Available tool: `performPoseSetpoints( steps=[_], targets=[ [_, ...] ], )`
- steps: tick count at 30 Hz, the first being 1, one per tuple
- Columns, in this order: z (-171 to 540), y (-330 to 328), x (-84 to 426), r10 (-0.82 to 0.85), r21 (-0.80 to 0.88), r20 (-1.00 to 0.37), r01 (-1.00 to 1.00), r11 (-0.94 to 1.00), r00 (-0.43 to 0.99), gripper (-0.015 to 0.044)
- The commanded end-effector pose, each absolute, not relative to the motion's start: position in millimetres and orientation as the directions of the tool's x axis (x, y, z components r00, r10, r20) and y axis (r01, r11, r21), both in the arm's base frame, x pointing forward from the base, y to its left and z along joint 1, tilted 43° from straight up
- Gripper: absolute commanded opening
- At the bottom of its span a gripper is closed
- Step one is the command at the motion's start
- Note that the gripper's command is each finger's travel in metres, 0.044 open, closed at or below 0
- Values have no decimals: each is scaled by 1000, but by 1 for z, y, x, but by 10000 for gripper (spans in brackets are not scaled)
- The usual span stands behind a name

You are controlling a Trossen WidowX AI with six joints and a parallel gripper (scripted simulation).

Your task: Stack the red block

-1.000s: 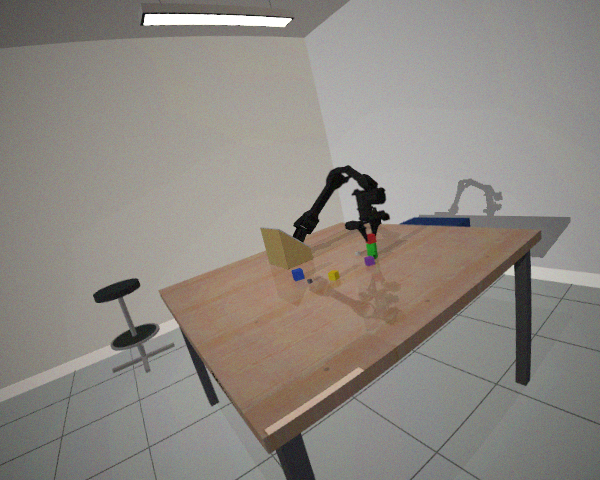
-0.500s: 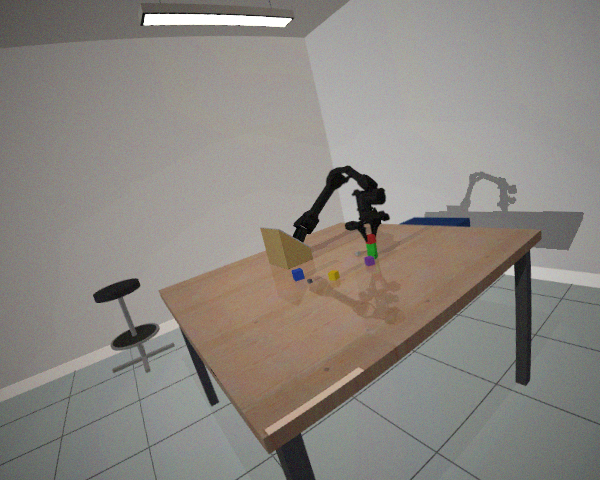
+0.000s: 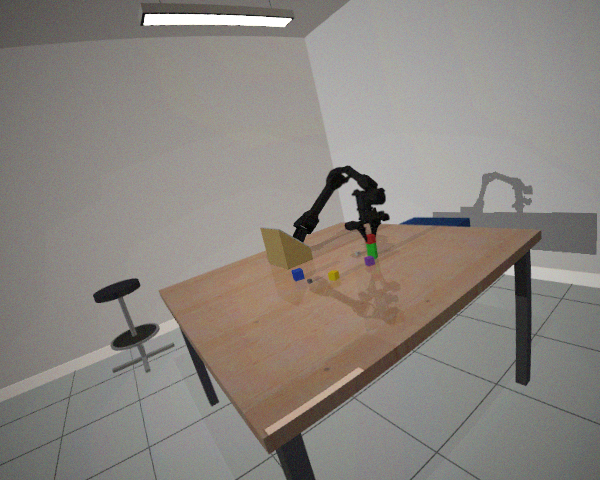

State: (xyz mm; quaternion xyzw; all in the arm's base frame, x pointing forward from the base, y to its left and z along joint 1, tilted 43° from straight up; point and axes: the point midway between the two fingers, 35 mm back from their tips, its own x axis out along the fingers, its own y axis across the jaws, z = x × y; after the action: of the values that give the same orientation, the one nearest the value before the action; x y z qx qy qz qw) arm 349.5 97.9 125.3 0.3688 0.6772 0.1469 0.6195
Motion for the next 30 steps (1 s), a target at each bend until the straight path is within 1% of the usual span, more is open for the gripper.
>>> performPoseSetpoints(
  steps=[1,16,30],
  targets=[
    [125,99,350,682,657,-731,315,685,40,53],
    [125,99,350,682,657,-731,315,685,40,440],
    [125,99,350,682,657,-731,315,685,40,440]
  ],
)
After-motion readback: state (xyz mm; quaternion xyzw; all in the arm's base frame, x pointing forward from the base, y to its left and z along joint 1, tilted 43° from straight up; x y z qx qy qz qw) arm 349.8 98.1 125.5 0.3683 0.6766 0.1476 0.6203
